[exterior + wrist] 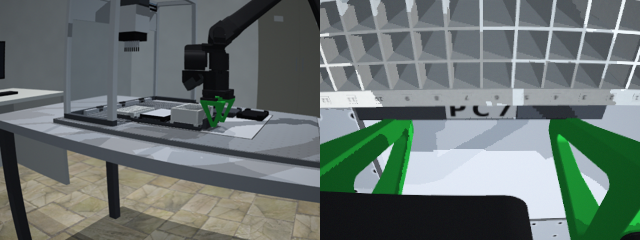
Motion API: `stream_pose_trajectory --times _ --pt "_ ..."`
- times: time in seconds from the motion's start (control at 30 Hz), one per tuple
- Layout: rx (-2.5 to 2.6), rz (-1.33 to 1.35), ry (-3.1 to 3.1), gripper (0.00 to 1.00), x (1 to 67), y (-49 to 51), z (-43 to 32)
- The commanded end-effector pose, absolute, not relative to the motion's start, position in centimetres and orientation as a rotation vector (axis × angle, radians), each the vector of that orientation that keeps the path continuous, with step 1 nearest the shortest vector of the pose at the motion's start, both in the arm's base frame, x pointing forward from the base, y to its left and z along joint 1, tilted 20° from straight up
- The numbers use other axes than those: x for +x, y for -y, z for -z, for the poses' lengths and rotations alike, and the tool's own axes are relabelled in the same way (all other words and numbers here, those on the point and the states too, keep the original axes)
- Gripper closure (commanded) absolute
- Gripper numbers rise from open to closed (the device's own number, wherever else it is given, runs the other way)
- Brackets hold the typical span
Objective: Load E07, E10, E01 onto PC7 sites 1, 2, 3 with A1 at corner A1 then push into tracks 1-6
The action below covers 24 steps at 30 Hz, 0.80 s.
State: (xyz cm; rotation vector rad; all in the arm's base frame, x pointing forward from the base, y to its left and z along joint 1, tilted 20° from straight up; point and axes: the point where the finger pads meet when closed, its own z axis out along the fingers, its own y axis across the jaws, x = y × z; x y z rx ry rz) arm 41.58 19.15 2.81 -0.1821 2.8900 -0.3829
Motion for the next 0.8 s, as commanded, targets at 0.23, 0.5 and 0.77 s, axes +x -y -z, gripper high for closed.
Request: stream_pose_trajectory --times 0.23,0.5,0.77 --pt "-0.162 0.348 -2.838 0.20 45.7 -20.1 -4.9" --pt "-0.163 0.348 -2.836 0.20 46.5 -20.2 -5.1" --pt "-0.164 0.349 -2.837 0.20 47.2 -20.3 -5.3"
